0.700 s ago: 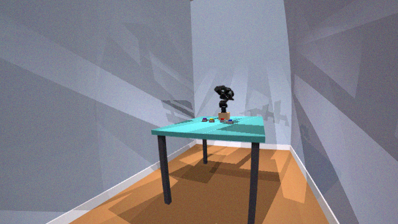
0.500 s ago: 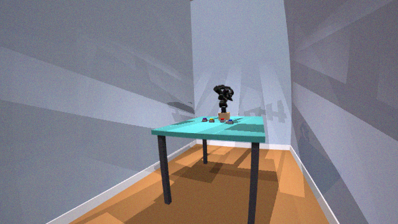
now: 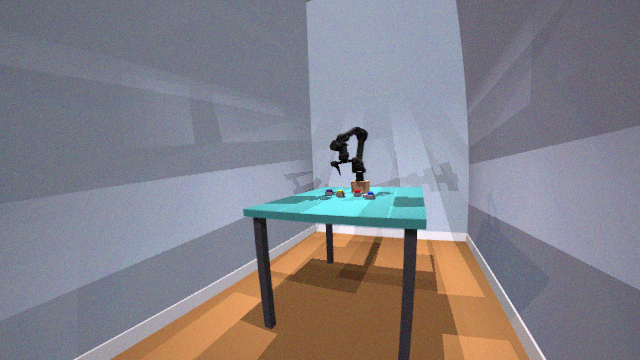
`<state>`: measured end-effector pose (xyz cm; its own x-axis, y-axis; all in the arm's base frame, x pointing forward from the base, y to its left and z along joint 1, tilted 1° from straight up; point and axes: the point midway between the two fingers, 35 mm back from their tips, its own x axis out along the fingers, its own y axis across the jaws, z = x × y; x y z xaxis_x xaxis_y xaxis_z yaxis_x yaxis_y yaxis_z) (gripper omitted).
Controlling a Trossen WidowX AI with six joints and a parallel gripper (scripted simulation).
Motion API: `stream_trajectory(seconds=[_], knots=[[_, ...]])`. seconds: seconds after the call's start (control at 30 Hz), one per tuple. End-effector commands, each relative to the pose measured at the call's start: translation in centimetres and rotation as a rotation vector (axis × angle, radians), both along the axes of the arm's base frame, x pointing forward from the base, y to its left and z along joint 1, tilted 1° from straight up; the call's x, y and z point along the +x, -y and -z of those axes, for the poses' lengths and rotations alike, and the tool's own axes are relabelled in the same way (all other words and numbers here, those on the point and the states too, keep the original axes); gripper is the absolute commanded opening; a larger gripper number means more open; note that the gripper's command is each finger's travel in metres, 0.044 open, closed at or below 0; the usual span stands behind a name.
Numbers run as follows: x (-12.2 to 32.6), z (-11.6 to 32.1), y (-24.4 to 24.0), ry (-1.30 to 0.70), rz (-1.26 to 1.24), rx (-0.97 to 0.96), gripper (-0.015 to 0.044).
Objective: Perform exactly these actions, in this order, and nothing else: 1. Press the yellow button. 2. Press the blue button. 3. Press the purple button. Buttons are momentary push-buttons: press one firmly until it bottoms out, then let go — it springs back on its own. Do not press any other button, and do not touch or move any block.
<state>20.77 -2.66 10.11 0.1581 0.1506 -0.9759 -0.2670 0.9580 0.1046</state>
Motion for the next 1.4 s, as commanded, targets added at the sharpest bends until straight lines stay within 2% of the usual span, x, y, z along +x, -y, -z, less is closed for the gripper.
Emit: stream_trajectory(seconds=[0.0,0.27,0.33,0.47,0.73,0.77,1.37], knots=[[1.6,1.9,3.8,-0.135,0.183,-0.145,0.0400],[1.6,1.9,4.0,-0.141,0.191,-0.152,0.0400],[1.8,3.0,4.0,-0.141,0.191,-0.152,0.0347],[1.8,7.9,4.1,-0.141,0.191,-0.152,0.0242],[1.8,8.1,4.1,-0.141,0.191,-0.152,0.0033],[1.8,8.1,4.1,-0.141,0.191,-0.152,0.0020],[1.9,9.4,4.1,-0.141,0.191,-0.152,0.0020]])
